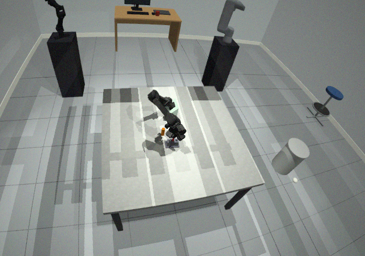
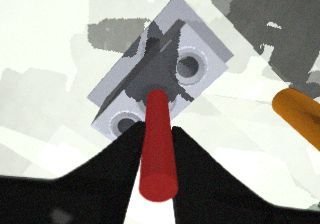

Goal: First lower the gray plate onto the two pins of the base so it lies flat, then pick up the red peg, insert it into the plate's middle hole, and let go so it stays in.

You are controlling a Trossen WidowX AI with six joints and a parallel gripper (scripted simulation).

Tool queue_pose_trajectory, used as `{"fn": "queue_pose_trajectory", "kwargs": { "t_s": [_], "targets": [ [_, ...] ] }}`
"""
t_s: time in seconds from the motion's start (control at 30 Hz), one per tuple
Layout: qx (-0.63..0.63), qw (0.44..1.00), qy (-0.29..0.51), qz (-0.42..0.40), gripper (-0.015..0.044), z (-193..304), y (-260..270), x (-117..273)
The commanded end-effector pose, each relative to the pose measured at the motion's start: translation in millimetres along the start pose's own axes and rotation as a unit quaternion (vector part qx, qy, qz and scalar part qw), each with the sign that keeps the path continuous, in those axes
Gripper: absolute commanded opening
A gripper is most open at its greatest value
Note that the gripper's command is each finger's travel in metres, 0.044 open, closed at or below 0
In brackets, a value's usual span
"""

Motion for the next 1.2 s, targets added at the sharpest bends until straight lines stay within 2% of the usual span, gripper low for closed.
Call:
{"fn": "queue_pose_trajectory", "kwargs": {
  "t_s": [0.0,0.1,0.3,1.17],
  "targets": [
    [0.0,1.0,0.0,0.0,0.0,0.0,0.0,0.1],
    [0.0,1.0,0.0,0.0,0.0,0.0,0.0,0.1],
    [0.0,1.0,0.0,0.0,0.015,0.0,0.0,0.1],
    [0.005,1.0,-0.002,0.003,0.015,1.9,1.5,14.2]
  ]
}}
Point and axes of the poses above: the point midway between the two fingers, 35 mm back from their tips, its own x axis back along the fingers, its own y axis across the jaws, z = x × y, the point moved 7 cm from there along x, back along the fingers, and after that the axes turned 13 degrees about x, right-handed, at the moved point
